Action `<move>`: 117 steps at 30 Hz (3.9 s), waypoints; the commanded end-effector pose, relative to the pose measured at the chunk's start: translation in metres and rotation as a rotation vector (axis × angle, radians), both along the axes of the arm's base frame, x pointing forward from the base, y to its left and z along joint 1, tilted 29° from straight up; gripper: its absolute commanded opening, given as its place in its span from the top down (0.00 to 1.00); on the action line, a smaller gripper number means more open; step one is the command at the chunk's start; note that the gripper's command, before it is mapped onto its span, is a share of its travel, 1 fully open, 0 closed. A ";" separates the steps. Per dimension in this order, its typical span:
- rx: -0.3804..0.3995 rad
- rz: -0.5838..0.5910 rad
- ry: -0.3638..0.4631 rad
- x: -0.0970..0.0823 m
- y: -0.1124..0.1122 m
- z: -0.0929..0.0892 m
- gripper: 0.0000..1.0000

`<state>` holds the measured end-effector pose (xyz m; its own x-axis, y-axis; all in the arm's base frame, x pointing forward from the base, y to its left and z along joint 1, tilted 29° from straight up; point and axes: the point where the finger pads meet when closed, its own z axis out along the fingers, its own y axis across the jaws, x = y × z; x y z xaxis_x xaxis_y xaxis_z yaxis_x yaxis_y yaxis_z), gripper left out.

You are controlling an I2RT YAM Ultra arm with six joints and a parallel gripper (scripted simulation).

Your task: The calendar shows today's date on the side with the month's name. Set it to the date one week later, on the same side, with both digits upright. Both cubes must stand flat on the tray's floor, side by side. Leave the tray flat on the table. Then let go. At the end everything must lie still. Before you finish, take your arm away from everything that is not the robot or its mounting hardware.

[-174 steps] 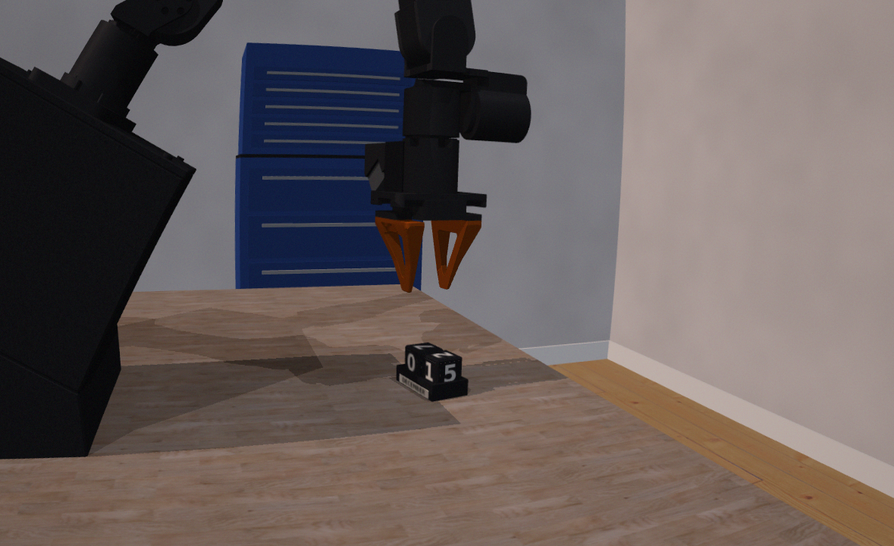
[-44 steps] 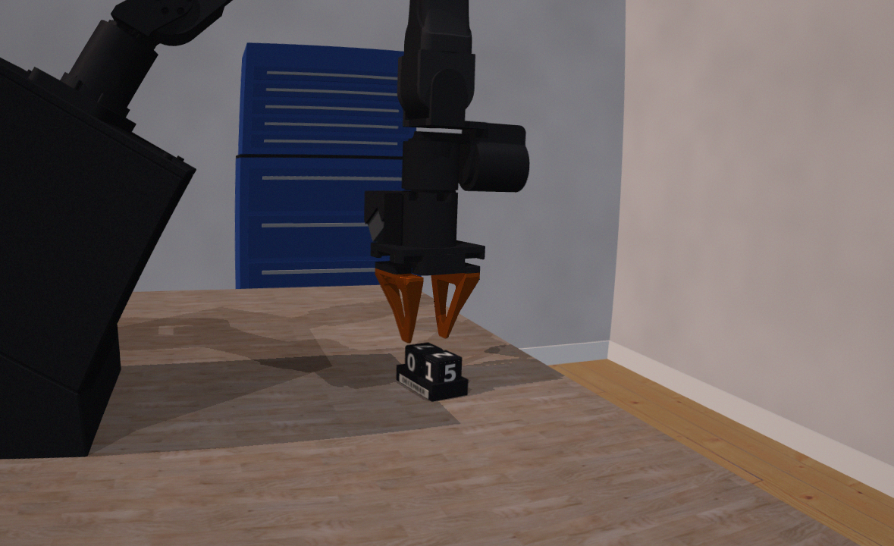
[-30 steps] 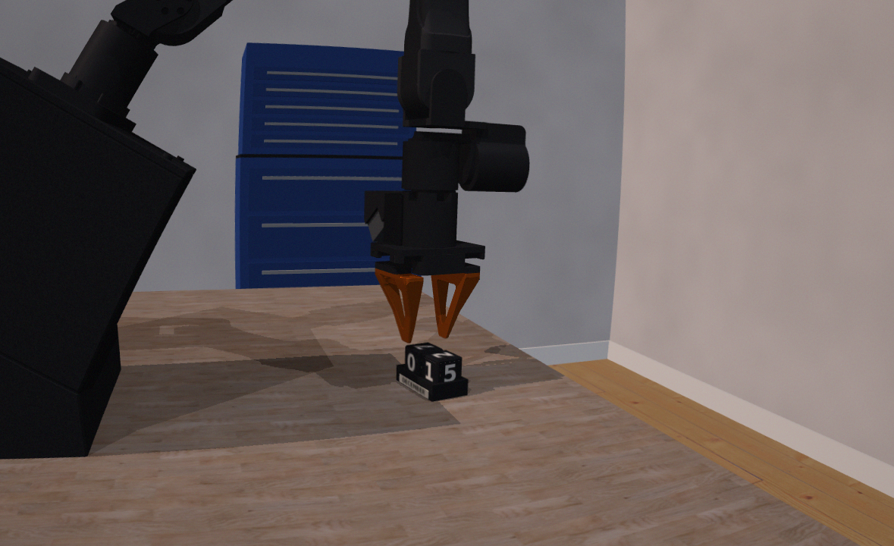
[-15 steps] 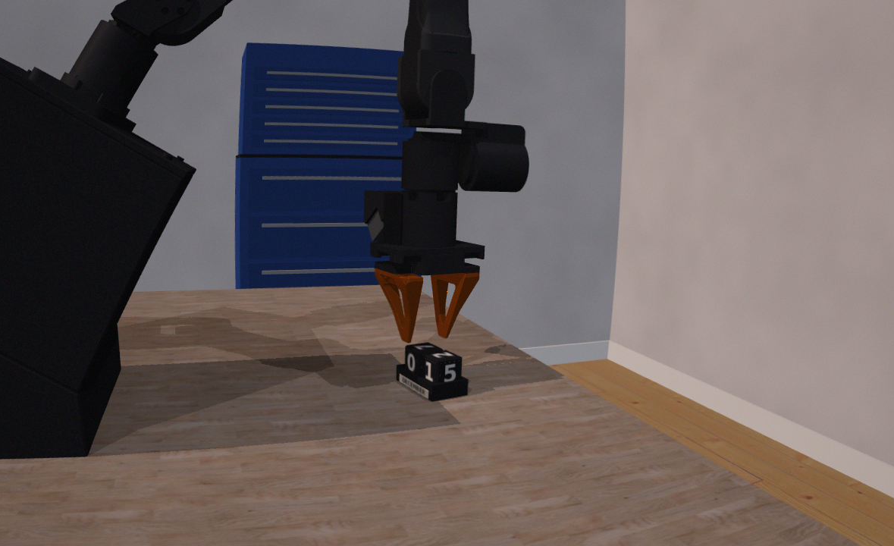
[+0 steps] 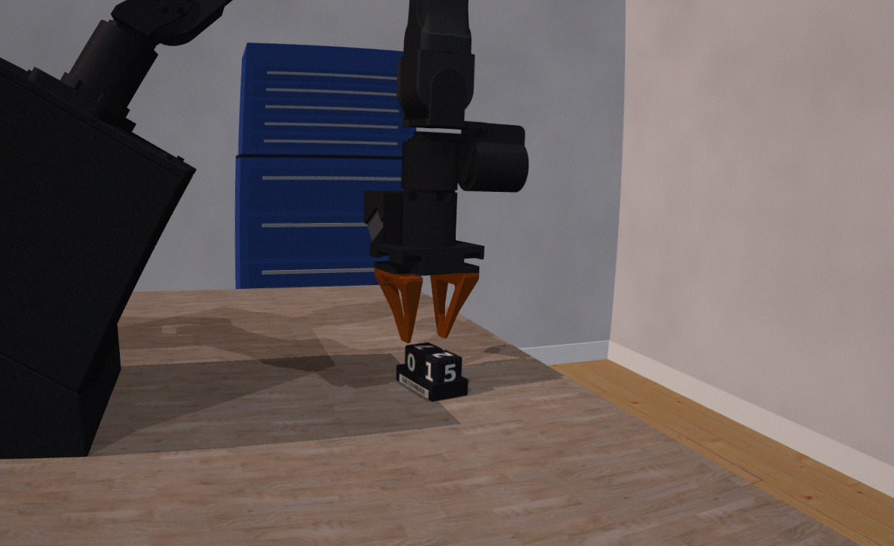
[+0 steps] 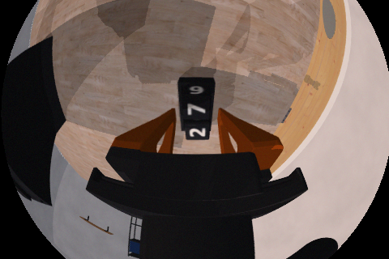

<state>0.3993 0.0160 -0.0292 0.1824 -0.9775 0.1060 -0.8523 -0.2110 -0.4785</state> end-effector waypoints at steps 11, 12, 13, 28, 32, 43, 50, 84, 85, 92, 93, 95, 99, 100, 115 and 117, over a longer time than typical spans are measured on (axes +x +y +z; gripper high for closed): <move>0.001 0.001 -0.008 0.001 0.001 0.003 0.55; 0.001 0.001 -0.008 0.001 0.001 0.003 0.55; 0.001 0.001 -0.008 0.001 0.001 0.003 0.55; 0.001 0.001 -0.008 0.002 0.001 0.002 0.55; 0.001 0.001 -0.008 0.003 0.001 0.000 0.55; 0.001 0.001 -0.008 0.011 0.001 -0.014 0.55; 0.001 0.001 -0.008 0.014 0.001 -0.019 0.55; 0.001 0.001 -0.008 0.015 0.001 -0.022 0.55; 0.001 0.001 -0.008 0.015 0.001 -0.022 0.55; 0.001 0.001 -0.008 0.015 0.001 -0.022 0.74; 0.001 0.001 -0.008 0.015 0.001 -0.022 0.74; 0.001 0.001 -0.008 0.015 0.001 -0.022 0.74; 0.001 0.001 -0.008 0.015 0.001 -0.022 0.74; 0.001 0.001 -0.008 0.015 0.001 -0.022 0.74; 0.001 0.001 -0.008 0.015 0.001 -0.022 0.74; 0.001 0.001 -0.008 0.015 0.001 -0.022 0.74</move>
